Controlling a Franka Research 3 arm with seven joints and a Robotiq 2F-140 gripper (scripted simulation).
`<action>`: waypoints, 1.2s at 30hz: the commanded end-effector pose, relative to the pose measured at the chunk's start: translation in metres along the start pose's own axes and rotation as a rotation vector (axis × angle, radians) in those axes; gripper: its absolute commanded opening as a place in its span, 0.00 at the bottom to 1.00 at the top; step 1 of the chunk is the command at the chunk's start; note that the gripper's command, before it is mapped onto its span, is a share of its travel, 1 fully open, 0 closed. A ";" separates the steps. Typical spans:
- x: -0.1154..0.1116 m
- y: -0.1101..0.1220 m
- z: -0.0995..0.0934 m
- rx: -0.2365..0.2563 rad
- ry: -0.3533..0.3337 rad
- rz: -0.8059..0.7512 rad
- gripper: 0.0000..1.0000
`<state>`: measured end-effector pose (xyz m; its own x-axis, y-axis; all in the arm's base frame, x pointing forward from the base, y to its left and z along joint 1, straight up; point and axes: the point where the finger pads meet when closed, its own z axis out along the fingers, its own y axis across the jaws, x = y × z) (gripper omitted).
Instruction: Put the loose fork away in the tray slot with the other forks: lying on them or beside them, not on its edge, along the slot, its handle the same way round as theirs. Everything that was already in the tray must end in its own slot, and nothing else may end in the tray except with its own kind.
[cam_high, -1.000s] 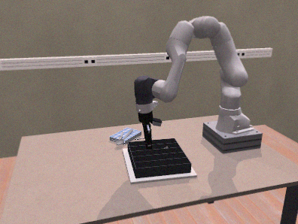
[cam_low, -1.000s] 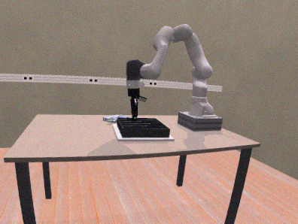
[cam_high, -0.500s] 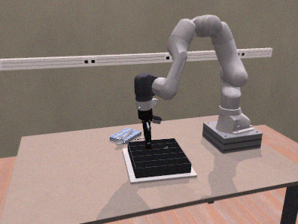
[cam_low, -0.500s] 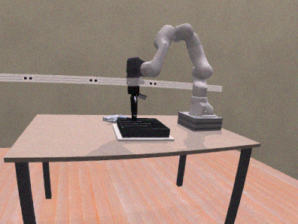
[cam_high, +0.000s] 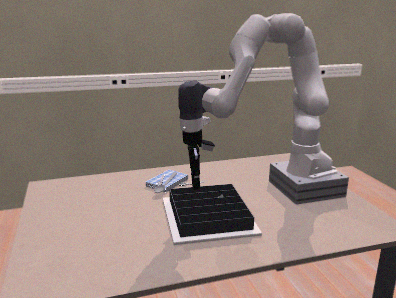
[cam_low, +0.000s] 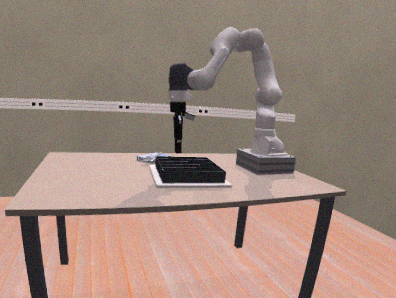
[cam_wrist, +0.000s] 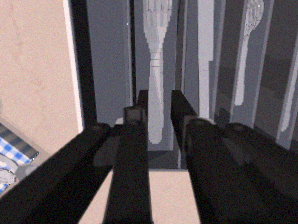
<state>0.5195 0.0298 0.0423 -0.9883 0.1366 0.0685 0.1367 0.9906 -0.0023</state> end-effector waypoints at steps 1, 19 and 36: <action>0.010 -0.002 -0.006 0.000 0.029 -0.015 0.23; 0.012 -0.002 -0.040 0.000 0.029 -0.015 0.23; 0.009 -0.001 -0.040 0.001 0.018 -0.005 1.00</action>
<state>0.5130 0.0294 0.0829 -0.9875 0.1314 0.0873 0.1316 0.9913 -0.0032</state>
